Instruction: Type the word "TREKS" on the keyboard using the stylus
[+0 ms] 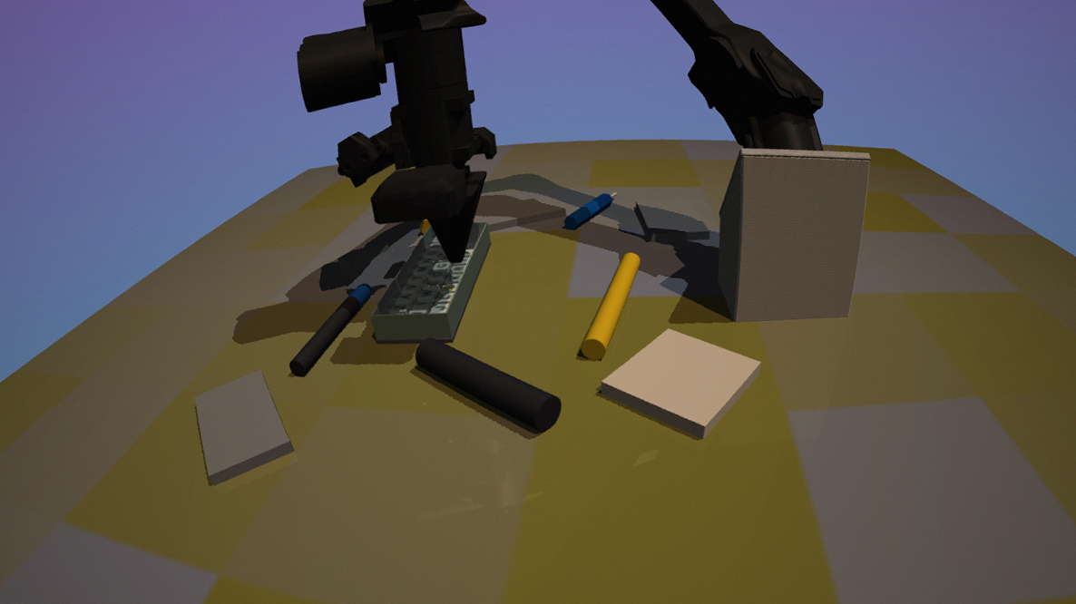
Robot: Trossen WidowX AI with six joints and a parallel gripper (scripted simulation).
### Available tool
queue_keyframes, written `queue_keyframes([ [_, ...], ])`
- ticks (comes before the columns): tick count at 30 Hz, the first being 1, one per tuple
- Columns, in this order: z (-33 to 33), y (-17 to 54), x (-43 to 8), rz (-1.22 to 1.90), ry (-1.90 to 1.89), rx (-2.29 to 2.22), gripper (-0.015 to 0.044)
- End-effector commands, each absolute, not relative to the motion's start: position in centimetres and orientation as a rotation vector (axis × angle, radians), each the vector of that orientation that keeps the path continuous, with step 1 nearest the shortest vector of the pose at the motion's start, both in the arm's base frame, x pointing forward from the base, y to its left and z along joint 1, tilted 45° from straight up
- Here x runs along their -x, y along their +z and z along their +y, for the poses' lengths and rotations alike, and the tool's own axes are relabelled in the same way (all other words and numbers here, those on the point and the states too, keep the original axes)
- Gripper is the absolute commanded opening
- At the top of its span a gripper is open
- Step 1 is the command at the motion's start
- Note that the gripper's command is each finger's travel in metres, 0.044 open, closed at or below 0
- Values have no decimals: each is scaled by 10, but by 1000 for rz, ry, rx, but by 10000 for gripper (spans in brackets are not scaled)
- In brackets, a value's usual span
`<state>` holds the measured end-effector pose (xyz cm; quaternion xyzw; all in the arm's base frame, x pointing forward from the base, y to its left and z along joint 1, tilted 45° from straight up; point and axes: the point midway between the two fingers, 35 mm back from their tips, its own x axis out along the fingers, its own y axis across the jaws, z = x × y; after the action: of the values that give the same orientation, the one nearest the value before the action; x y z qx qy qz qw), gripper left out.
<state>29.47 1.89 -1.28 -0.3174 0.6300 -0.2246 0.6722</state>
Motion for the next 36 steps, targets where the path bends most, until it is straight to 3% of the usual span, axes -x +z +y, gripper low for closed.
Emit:
queue_keyframes([
  [1, 35, 0, -294, 1420, -501, 709, 0],
  [14, 61, 25, -292, 1413, -499, 713, 0],
  [18, 62, 25, -292, 1411, -497, 716, 105],
  [22, 62, 25, -292, 1411, -497, 716, 0],
  [32, 62, 25, -292, 1411, -497, 716, 0],
  [36, 53, 30, -292, 1385, -563, 666, 105],
])
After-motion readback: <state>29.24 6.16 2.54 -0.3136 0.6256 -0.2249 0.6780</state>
